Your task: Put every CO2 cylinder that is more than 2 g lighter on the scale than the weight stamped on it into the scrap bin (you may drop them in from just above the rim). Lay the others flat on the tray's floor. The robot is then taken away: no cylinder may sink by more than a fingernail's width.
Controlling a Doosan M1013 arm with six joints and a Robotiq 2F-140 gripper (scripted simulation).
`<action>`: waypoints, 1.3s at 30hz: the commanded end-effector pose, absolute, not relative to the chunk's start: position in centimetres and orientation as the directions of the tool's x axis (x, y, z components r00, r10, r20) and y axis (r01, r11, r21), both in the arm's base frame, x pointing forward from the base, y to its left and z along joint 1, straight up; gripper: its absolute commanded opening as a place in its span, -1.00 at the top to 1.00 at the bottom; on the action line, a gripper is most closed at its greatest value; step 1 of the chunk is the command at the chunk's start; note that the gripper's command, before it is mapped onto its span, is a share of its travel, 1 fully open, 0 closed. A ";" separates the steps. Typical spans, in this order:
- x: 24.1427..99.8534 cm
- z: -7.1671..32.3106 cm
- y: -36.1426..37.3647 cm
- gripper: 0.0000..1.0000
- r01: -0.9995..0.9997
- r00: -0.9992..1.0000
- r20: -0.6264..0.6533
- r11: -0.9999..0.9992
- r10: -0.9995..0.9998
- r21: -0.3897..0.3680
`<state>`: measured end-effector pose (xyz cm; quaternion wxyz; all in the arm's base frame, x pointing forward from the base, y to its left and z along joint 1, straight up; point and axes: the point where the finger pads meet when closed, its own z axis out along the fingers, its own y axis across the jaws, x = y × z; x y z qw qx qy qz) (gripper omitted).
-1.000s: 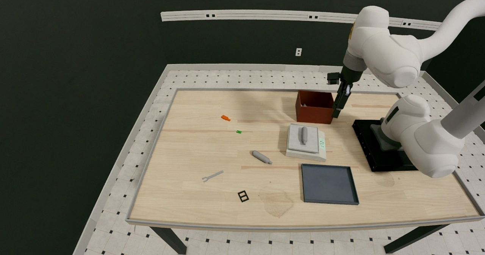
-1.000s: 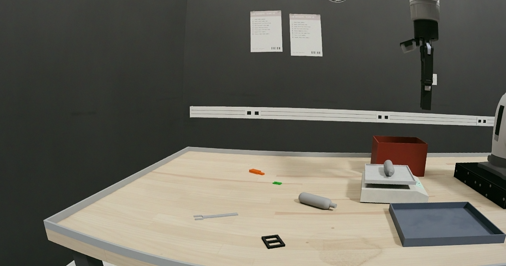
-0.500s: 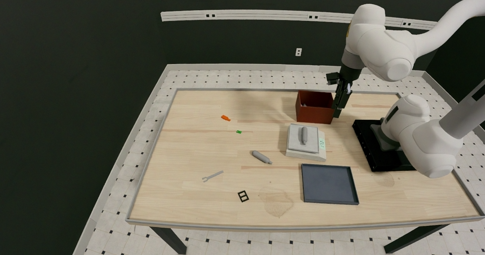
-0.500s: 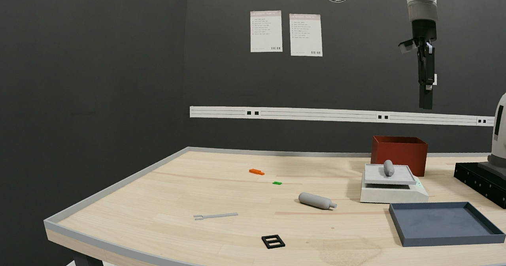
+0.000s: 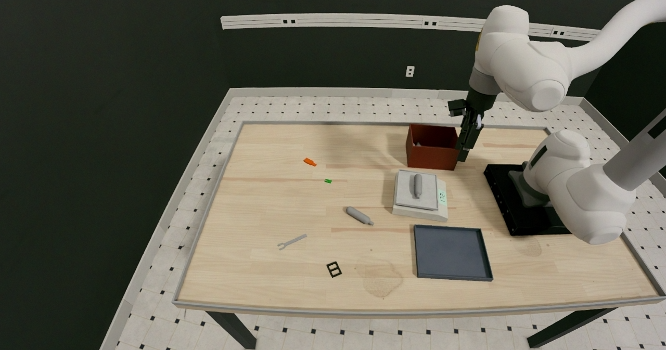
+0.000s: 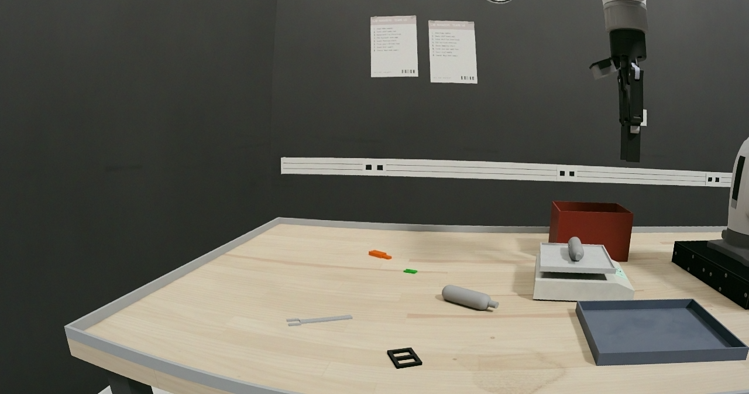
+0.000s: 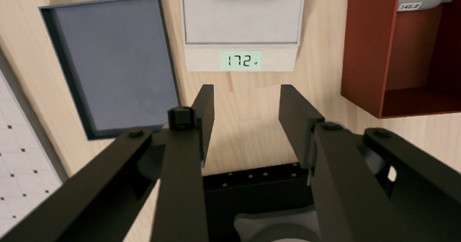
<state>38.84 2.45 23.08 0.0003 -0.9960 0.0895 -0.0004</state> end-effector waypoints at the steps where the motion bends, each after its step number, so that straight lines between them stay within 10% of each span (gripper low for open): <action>1: 38.9 23.1 2.5 0.21 -0.178 0.984 0.002 -0.984 -0.178 -0.001; 19: 39.1 23.0 2.4 0.21 -0.214 0.977 0.002 -0.977 -0.214 -0.001; 39: 48.1 16.0 0.7 0.21 -0.937 0.348 -0.020 -0.348 -0.937 -0.018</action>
